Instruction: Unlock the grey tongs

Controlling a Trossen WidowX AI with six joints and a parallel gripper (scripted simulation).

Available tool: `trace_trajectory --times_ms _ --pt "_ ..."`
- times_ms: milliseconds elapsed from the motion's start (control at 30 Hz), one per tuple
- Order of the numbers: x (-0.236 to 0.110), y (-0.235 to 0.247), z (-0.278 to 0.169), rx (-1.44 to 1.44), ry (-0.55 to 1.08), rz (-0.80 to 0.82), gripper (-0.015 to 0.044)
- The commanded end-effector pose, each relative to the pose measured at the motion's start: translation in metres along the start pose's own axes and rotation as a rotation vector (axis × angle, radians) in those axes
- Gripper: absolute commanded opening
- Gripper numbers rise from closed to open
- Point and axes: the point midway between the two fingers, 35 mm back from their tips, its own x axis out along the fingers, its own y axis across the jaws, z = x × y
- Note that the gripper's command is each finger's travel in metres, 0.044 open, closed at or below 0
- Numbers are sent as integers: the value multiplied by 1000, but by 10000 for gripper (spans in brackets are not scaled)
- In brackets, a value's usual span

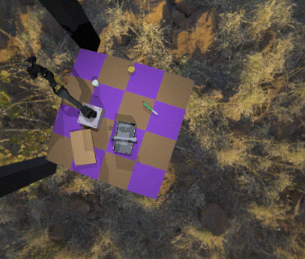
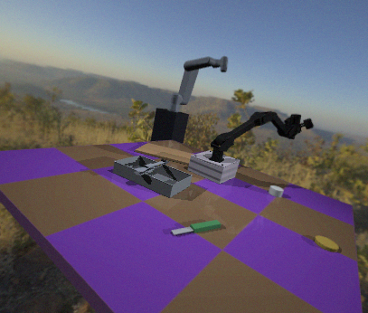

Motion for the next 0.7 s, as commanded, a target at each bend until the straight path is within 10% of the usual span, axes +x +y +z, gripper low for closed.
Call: trace_trajectory --times_ms 0,167,667 --pt "-1 -1 -1 1 2 -2 374" --pt "-18 -31 -21 22 71 -54 260" --pt "-105 -134 -84 52 308 -232 260"
